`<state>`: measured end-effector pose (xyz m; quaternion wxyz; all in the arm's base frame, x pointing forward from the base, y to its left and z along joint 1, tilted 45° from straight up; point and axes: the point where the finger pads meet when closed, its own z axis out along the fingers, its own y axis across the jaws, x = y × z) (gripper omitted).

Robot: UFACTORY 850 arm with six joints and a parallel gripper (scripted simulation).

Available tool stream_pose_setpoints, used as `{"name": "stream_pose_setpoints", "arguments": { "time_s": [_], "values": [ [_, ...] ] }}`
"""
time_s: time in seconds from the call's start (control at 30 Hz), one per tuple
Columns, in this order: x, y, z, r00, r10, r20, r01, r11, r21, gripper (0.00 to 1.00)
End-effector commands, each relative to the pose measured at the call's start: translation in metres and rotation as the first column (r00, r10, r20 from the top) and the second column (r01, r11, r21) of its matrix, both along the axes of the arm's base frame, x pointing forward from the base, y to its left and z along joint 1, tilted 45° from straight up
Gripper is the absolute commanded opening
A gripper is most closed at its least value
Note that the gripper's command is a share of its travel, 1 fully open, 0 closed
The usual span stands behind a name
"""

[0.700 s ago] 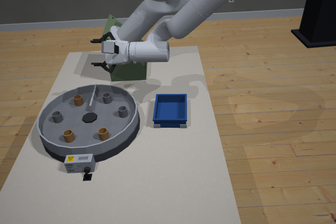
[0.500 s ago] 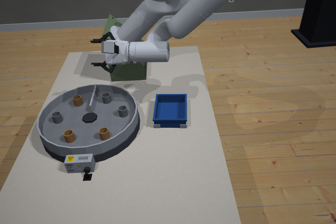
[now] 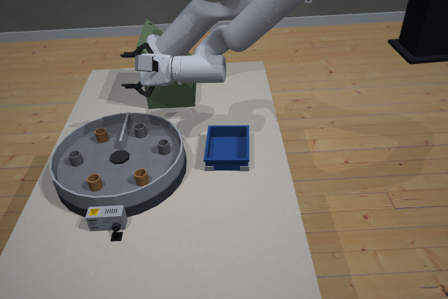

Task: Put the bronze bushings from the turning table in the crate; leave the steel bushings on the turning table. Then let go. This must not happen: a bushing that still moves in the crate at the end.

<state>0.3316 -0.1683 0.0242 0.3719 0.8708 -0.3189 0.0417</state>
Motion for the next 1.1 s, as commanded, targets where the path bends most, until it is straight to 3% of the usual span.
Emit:
{"name": "stream_pose_setpoints", "arguments": {
  "time_s": [0.0,0.13,0.33,0.4,0.47,0.7,0.9,0.97,1.0,1.07],
  "values": [
    [0.001,0.0,-0.008,1.0,-0.007,0.005,0.007,0.999,0.039,1.0],
    [0.005,0.002,-0.037,0.999,-0.036,0.02,0.031,0.981,0.193,1.0],
    [0.009,0.008,-0.062,0.997,-0.068,0.033,0.052,0.935,0.351,1.0],
    [0.009,0.008,-0.062,0.997,-0.068,0.033,0.052,0.935,0.351,1.0],
    [0.01,0.013,-0.075,0.995,-0.09,0.04,0.063,0.89,0.451,1.0],
    [0.012,0.022,-0.092,0.99,-0.131,0.047,0.075,0.786,0.613,1.0],
    [0.013,0.031,-0.099,0.985,-0.168,0.05,0.076,0.668,0.74,1.0],
    [0.013,0.031,-0.099,0.985,-0.168,0.05,0.076,0.668,0.74,1.0],
    [0.012,0.036,-0.1,0.981,-0.186,0.049,0.074,0.602,0.795,1.0],
    [0.012,0.038,-0.1,0.98,-0.195,0.049,0.072,0.566,0.822,1.0]
  ]
}}
